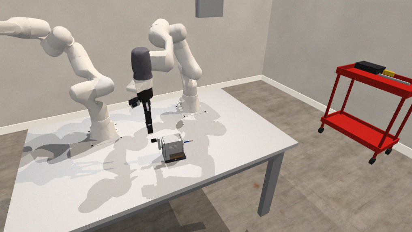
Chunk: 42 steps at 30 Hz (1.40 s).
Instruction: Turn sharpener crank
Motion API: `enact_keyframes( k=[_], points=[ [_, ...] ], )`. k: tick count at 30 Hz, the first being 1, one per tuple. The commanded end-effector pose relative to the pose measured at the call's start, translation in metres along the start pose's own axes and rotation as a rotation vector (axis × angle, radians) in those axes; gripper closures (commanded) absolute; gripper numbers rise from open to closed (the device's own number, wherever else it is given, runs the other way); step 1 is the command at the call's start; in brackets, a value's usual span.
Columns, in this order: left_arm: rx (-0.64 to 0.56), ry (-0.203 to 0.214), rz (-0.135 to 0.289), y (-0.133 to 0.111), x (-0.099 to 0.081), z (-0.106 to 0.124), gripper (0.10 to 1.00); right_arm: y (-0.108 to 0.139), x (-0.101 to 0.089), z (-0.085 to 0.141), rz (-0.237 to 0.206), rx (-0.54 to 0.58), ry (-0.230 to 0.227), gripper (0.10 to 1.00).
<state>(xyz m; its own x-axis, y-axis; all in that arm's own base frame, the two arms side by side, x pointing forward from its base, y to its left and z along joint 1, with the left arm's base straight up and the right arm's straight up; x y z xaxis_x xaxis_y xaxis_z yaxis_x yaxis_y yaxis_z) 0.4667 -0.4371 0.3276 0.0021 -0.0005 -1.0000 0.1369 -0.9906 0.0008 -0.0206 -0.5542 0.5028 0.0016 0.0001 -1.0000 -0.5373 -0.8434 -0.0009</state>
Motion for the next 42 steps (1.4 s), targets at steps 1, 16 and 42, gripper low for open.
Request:
enact_keyframes(
  k=[1, 16, 42],
  points=[
    [-0.004, -0.003, -0.001, 0.0, 0.0, 0.001, 0.711, 0.0, 0.0, 0.001, 0.001, -0.005, -0.001, 0.098],
    [-0.005, -0.003, -0.001, 0.0, 0.002, 0.001, 0.711, 0.0, 0.0, 0.001, 0.001, -0.005, -0.001, 0.098],
    [-0.006, -0.002, -0.001, 0.002, 0.031, 0.0, 0.711, 0.0, 0.0, 0.001, 0.001, -0.005, -0.001, 0.098]
  ],
)
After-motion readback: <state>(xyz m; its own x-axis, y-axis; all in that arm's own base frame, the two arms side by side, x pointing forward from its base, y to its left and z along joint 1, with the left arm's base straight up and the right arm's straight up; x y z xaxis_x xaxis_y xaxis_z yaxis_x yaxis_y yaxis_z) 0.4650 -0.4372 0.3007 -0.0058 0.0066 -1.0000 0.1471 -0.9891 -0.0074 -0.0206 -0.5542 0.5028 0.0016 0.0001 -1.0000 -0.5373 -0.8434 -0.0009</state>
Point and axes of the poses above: on each arm, the point where the finger pads meet when closed, its own x axis out along the fingers, its own z axis across the jaws, y = z × x, the point moved 9 cm from there along -x, back along the fingers, and after that the axes turned 15 degrees about -x, right-handed, at the moved point
